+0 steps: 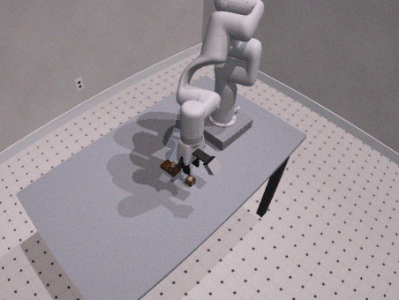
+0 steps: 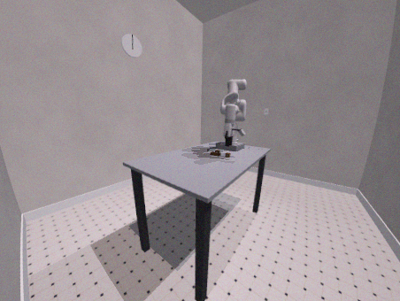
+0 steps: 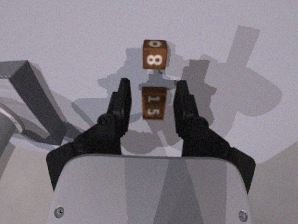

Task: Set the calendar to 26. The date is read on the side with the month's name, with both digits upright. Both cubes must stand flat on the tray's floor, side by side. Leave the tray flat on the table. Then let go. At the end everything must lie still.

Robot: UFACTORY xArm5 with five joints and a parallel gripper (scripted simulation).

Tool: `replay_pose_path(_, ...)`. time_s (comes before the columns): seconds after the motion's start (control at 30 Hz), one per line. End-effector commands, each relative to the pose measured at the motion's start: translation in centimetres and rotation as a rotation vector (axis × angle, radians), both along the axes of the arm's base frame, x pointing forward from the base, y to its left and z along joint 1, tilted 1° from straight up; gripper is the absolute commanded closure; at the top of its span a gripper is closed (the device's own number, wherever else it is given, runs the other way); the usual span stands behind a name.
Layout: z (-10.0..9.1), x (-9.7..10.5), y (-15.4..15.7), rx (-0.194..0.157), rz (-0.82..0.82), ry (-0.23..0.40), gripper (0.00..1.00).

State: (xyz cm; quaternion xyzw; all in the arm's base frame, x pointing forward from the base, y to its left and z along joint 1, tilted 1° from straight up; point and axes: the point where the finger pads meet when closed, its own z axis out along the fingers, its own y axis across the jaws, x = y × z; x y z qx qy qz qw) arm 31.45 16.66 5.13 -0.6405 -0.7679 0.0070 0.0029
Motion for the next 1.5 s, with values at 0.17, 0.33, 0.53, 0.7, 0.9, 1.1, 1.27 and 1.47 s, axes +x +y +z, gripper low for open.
replay_pose_path(0.17, 0.1, 0.1, 0.1, 0.002, 0.0, -0.003, 0.53)
replay_pose_path(0.33, 0.0, 0.1, 0.1, 0.002, 0.0, -0.003, 0.53)
replay_pose_path(0.53, -0.1, 0.1, 0.1, 0.002, 0.0, -0.003, 0.53)
replay_pose_path(0.7, -0.5, 0.1, 0.0, 0.001, 0.0, -0.003, 0.53)
replay_pose_path(0.9, -1.2, 0.1, 0.0, 0.001, 0.0, -0.003, 0.53)
replay_pose_path(1.1, -1.8, 0.1, 0.0, 0.001, 0.0, -0.003, 0.53)
replay_pose_path(1.27, -2.6, 0.1, 0.0, 0.001, 0.0, -0.003, 0.53)
replay_pose_path(1.47, -3.6, 0.1, 0.0, 0.001, 0.0, -0.003, 0.53)
